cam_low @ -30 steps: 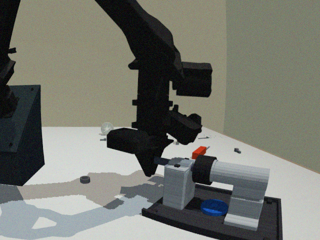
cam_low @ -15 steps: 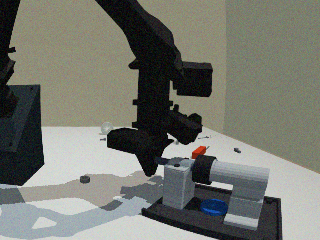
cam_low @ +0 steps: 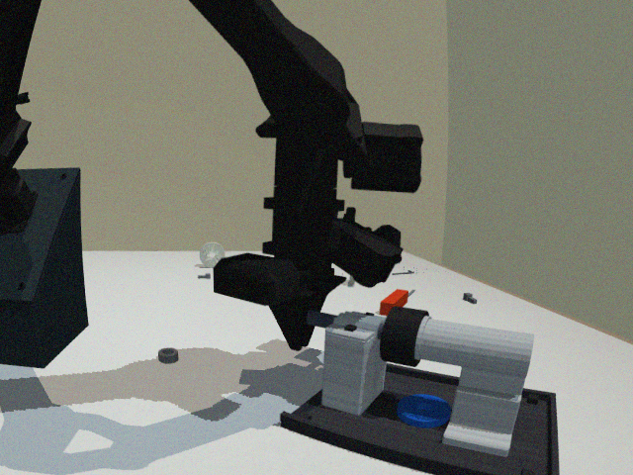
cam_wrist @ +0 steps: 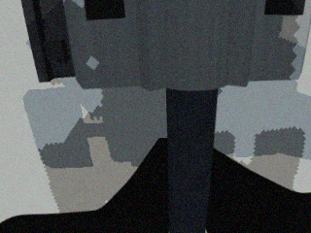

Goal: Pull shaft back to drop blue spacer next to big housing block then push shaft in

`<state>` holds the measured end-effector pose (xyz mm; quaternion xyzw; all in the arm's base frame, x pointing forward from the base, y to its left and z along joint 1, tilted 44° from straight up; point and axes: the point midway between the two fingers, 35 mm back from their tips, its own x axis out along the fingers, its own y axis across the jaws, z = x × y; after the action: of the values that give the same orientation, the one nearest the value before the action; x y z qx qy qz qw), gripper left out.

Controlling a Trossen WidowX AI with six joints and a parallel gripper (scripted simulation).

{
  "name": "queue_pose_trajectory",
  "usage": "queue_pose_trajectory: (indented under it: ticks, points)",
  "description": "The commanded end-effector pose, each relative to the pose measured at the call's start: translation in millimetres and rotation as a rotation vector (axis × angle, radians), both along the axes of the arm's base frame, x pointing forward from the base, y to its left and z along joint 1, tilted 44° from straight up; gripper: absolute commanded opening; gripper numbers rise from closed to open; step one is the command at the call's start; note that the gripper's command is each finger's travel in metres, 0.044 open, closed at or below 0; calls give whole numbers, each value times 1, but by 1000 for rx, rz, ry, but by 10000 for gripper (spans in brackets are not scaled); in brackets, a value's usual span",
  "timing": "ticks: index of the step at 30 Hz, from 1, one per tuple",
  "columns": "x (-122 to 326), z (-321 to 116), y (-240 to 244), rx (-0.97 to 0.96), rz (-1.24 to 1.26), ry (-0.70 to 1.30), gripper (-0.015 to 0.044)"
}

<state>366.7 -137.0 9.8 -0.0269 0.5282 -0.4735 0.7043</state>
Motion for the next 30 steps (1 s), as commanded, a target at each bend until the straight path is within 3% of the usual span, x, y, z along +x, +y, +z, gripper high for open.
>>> queue_pose_trajectory:
  ticks: [1, 30]
  points:
    - [3, 3, -1, -8, 1, -6, 0]
    - [5, 4, -3, -8, 1, -6, 0]
